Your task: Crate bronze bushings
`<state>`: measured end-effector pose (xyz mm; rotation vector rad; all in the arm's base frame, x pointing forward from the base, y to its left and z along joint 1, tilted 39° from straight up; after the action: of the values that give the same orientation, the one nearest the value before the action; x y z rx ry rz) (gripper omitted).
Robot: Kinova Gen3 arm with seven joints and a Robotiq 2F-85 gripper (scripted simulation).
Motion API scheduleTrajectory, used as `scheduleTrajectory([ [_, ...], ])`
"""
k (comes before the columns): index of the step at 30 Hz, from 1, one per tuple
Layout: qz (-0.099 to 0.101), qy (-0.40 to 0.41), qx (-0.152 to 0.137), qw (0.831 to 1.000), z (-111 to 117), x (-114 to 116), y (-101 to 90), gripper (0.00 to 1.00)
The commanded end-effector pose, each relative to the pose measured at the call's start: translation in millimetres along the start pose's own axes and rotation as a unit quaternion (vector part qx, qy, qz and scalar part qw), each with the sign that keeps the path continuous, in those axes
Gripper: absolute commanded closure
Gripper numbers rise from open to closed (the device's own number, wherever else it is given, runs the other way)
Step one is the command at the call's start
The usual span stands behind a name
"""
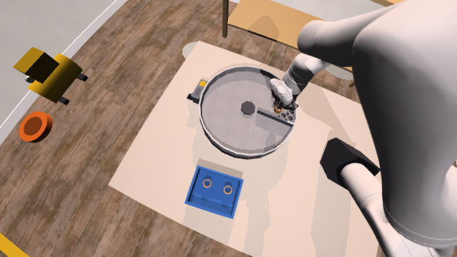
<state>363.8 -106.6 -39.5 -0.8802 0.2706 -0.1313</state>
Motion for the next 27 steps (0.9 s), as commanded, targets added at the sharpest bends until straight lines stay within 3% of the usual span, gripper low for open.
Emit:
scheduleTrajectory([
  [1, -0.001, 0.000, 0.000, 1.000, 0, 1, -1.2, 1.00],
  [6, -0.001, 0.000, 0.000, 1.000, 0, 1, -1.2, 1.00],
  [11, -0.002, 0.000, -0.001, 1.000, 0, 0, -28.4, 1.00],
  [23, -0.002, 0.000, -0.001, 1.000, 0, 0, -28.4, 1.00],
  [27, -0.001, 0.000, 0.000, 1.000, 45, -8, -28.2, 1.00],
])
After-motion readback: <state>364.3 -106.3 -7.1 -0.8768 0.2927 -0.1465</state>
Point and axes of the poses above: the point where the finger pads meet when closed, its own y axis out along the fingers, its own x axis across the jaws, z = x × y, the point moved 5 cm from there along -y, back along the fingers, and after that the axes turned 6 degrees about -y, right-handed, at the moved point
